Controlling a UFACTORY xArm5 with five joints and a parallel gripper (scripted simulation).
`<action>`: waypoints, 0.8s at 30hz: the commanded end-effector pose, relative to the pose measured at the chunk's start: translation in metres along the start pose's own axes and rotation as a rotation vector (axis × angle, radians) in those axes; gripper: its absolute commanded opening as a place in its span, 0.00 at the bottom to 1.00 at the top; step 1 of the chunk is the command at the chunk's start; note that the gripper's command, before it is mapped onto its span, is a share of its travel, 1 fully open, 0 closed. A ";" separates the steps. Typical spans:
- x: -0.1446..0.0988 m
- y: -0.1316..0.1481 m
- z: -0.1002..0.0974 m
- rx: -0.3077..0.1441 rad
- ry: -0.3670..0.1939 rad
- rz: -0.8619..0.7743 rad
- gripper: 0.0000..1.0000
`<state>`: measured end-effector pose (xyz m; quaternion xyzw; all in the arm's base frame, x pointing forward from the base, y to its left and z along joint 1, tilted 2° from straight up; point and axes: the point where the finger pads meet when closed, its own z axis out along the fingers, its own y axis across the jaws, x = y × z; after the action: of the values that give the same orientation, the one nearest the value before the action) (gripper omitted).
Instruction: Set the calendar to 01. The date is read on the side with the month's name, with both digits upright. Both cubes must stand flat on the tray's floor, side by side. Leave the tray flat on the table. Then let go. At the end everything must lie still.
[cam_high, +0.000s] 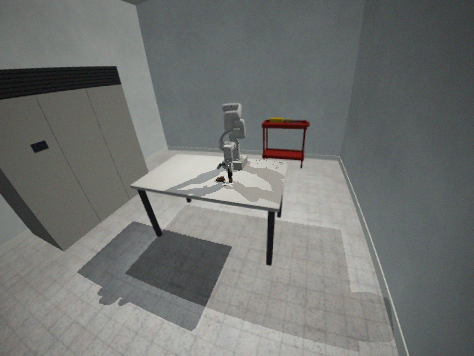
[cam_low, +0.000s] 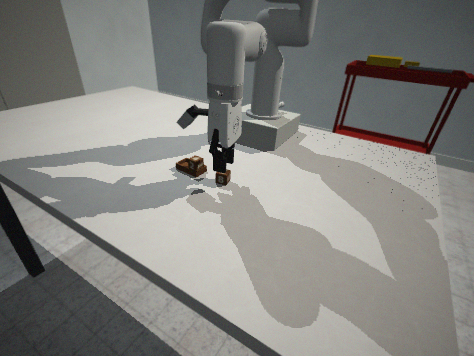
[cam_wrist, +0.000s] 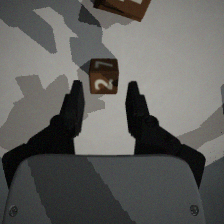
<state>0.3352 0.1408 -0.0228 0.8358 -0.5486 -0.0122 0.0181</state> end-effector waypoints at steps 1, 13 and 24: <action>0.000 -0.001 0.002 0.003 0.000 0.000 0.47; 0.000 -0.001 0.004 0.003 0.000 0.000 0.47; 0.000 -0.001 0.004 0.003 0.000 0.000 0.47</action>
<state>0.3352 0.1407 -0.0280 0.8358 -0.5486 -0.0121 0.0179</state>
